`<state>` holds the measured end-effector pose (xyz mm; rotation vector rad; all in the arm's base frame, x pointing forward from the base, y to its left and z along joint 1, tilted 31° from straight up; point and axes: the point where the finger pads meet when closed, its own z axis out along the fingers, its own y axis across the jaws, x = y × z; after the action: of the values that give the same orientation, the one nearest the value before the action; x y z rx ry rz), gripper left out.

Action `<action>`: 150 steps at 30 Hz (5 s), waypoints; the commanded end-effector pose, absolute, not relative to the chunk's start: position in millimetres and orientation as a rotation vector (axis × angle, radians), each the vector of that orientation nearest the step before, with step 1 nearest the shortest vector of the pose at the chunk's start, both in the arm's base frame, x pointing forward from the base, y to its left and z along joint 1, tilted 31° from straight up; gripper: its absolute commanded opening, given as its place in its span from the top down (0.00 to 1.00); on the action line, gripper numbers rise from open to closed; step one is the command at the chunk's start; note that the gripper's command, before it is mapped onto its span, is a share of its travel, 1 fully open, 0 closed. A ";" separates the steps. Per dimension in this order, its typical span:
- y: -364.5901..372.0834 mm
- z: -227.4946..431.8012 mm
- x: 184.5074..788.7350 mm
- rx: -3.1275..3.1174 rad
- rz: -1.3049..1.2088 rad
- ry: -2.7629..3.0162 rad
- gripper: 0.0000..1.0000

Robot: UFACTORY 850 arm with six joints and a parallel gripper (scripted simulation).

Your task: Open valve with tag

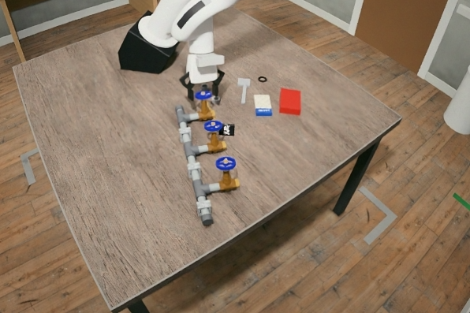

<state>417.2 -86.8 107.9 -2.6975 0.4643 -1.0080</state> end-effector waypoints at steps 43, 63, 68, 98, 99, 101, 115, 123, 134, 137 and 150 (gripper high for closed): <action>-87.0 108.2 417.5 -1.712 -0.470 1.788 1.00; -87.0 108.2 417.5 -1.712 -0.470 1.788 1.00; -87.0 108.2 417.5 -1.715 -0.472 1.785 1.00; -87.0 108.2 417.5 -2.361 -0.771 1.065 1.00; -87.0 108.2 417.5 -2.392 -0.785 1.017 1.00; -87.0 108.2 417.5 -2.453 -0.813 0.914 1.00; -87.0 108.2 417.5 -2.757 -0.968 0.148 1.00; -87.0 108.2 417.5 -2.839 -1.032 -0.355 1.00; -87.0 108.2 417.5 -2.815 -1.077 -1.059 1.00; -87.0 108.2 417.5 -2.780 -1.084 -1.262 1.00; -87.0 108.2 417.5 -2.545 -1.116 -2.030 1.00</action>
<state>417.3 -86.8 108.0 -2.6175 -1.7298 -1.0634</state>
